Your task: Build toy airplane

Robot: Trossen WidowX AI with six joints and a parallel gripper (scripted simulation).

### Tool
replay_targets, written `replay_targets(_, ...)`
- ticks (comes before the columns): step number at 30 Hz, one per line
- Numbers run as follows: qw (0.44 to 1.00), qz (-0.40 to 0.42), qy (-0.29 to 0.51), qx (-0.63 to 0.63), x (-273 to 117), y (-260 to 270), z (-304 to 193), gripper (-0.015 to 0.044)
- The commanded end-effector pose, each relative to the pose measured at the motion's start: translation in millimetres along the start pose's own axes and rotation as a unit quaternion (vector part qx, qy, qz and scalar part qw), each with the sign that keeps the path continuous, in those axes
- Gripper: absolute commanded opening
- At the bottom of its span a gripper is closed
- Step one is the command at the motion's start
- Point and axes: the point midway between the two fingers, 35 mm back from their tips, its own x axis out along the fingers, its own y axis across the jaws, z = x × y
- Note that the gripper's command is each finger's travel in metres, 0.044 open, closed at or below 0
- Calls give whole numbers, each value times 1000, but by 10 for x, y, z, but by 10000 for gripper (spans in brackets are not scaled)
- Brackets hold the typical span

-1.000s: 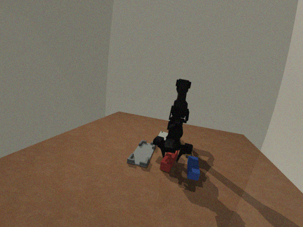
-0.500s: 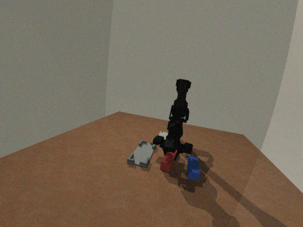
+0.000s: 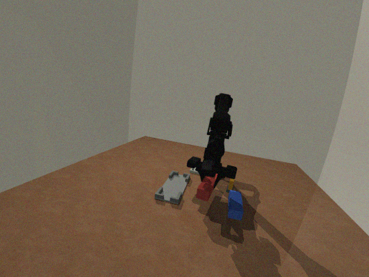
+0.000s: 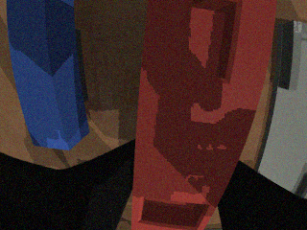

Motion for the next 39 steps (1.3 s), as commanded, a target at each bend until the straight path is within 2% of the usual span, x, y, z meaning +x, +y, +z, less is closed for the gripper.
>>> replay_targets(1,1000,1,-5,-2,-148,4,21,0)
replay_targets(24,1000,0,-9,1,-859,-6,-62,0)
replay_targets(39,1000,-2,-9,-20,-693,-338,-1,0)
